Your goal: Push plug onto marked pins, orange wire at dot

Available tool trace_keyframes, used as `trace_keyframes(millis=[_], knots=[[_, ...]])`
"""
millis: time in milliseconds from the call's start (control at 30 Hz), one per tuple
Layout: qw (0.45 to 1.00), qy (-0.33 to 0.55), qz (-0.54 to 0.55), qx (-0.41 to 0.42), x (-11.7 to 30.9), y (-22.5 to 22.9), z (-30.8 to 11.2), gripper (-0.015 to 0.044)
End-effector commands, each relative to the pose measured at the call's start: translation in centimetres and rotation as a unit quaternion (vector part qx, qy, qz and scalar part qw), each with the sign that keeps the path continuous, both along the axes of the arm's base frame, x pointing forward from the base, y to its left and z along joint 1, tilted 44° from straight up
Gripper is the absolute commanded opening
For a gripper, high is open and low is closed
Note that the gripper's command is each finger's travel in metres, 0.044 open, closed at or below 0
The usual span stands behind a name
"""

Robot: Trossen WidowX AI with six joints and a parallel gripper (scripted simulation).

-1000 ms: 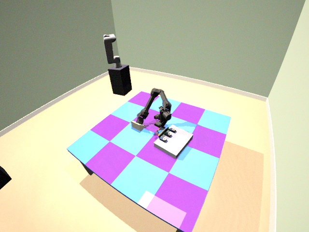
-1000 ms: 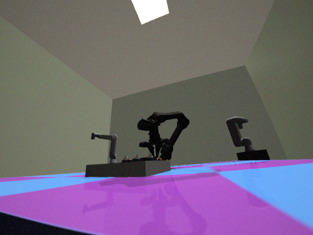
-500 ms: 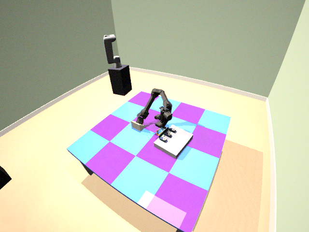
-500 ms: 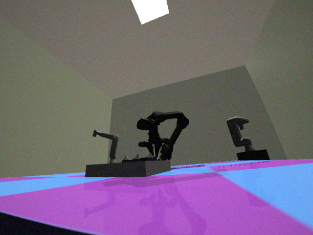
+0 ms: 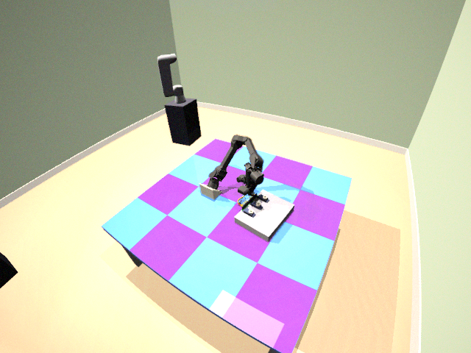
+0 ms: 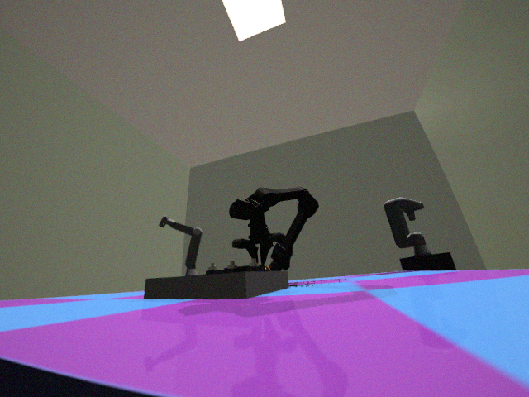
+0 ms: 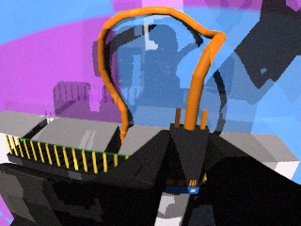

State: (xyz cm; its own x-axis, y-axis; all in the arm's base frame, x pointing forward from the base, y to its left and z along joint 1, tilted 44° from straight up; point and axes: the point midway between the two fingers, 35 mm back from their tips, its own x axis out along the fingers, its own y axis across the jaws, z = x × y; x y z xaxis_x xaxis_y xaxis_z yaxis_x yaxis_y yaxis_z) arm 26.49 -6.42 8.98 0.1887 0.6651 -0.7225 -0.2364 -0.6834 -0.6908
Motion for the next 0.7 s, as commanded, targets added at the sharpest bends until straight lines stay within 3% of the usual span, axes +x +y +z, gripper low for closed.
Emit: trace_keyframes(millis=[0,267,500,667], knots=[[1.000,0.002,-0.002,0.002,0.2,-0.1,0.2,0.0052],[1.000,0.002,-0.002,0.001,0.2,-0.5,0.6,0.0263],[1.000,0.003,-0.002,0.001,-0.9,-4.0,4.3,0.0440],[1.000,0.003,-0.002,0.001,-0.9,-4.1,4.5,0.0440]])
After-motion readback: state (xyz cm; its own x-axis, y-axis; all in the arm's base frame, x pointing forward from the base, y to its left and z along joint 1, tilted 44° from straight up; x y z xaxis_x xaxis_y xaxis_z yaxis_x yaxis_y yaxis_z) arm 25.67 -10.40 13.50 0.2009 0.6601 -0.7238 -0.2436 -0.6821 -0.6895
